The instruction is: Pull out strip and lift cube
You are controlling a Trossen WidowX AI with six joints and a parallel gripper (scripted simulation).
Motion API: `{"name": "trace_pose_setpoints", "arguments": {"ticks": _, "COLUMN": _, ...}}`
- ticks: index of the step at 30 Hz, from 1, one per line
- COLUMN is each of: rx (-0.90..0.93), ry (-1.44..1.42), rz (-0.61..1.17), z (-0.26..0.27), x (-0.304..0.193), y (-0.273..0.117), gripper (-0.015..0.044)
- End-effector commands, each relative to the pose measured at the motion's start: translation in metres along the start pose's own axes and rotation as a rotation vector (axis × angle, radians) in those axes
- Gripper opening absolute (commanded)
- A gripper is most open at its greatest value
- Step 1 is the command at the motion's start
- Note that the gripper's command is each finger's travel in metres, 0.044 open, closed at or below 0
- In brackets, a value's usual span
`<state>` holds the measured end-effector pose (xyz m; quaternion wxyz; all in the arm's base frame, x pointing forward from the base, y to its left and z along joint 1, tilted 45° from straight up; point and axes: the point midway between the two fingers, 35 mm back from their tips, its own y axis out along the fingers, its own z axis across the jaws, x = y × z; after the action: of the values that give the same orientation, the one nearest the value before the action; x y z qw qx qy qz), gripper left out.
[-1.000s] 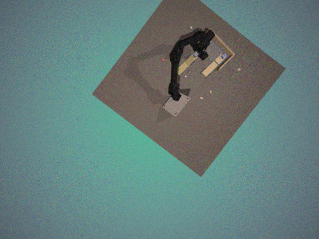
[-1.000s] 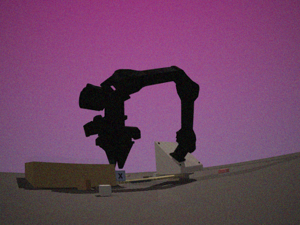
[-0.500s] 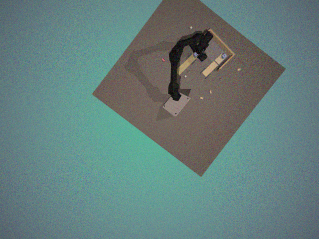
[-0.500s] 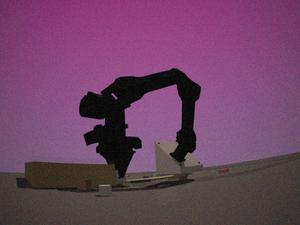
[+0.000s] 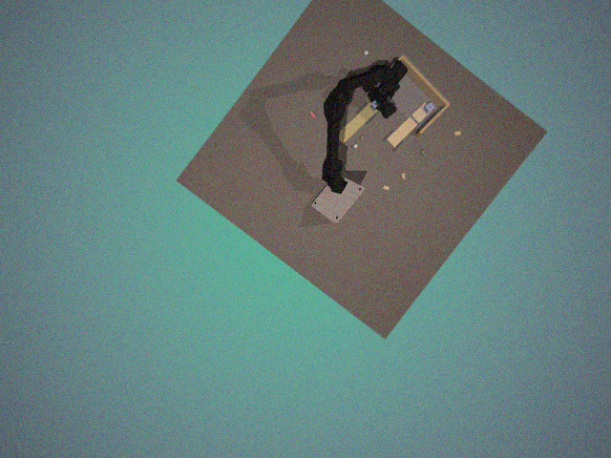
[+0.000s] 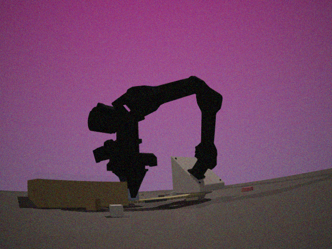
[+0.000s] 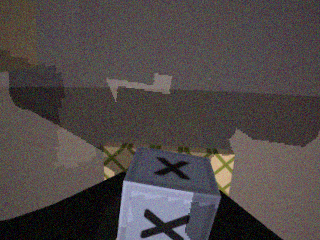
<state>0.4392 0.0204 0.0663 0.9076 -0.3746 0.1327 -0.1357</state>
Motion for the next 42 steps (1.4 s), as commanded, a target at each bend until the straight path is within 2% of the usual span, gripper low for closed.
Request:
{"name": "trace_pose_setpoints", "arguments": {"ticks": 1, "rx": 0.000, "ry": -0.001, "rz": 0.000, "z": 0.000, "x": 0.000, "y": 0.000, "gripper": 0.0072}}
{"name": "trace_pose_setpoints", "arguments": {"ticks": 4, "rx": 0.000, "ry": -0.001, "rz": 0.000, "z": -0.001, "x": -0.002, "y": -0.002, "gripper": 0.0000}}
{"name": "trace_pose_setpoints", "arguments": {"ticks": 18, "rx": 0.001, "ry": 0.008, "rz": 0.005, "z": -0.029, "x": -0.052, "y": -0.042, "gripper": 0.0000}}
{"name": "trace_pose_setpoints", "arguments": {"ticks": 24, "rx": 0.000, "ry": 0.009, "rz": 0.005, "z": -0.032, "x": -0.057, "y": -0.043, "gripper": 0.0000}}
{"name": "trace_pose_setpoints", "arguments": {"ticks": 42, "rx": -0.001, "ry": 0.011, "rz": 0.008, "z": -0.064, "x": -0.115, "y": -0.043, "gripper": 0.0000}}
